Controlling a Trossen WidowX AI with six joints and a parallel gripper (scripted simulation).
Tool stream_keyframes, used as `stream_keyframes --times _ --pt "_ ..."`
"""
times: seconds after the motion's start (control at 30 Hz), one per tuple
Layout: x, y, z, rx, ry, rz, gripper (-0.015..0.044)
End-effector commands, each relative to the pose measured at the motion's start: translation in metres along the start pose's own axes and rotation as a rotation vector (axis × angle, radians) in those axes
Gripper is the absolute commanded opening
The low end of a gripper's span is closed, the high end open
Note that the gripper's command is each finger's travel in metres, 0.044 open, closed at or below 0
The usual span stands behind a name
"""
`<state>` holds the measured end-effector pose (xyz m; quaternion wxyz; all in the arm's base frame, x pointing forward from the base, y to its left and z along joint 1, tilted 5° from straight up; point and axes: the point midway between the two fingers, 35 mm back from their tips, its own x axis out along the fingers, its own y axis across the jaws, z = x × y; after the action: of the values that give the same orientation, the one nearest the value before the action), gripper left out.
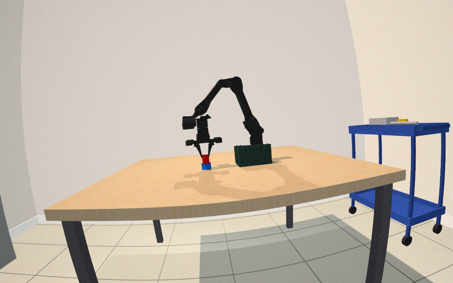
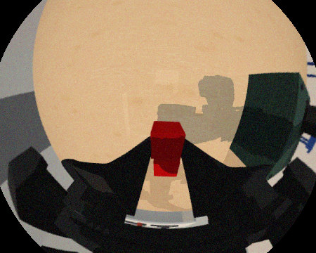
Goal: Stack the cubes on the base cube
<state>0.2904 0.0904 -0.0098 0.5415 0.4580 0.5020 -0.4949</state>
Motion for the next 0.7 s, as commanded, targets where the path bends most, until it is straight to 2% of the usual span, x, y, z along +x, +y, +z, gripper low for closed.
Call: stream_keyframes --times 0.0,0.57,0.67 --pt "0.0014 -0.0001 -0.0006 -0.002 0.004 -0.002 0.0105" --pt "0.0029 -0.0001 -0.0006 -0.002 0.004 -0.002 0.0105" --pt "0.0029 -0.0001 -0.0006 -0.002 0.004 -0.002 0.0184"
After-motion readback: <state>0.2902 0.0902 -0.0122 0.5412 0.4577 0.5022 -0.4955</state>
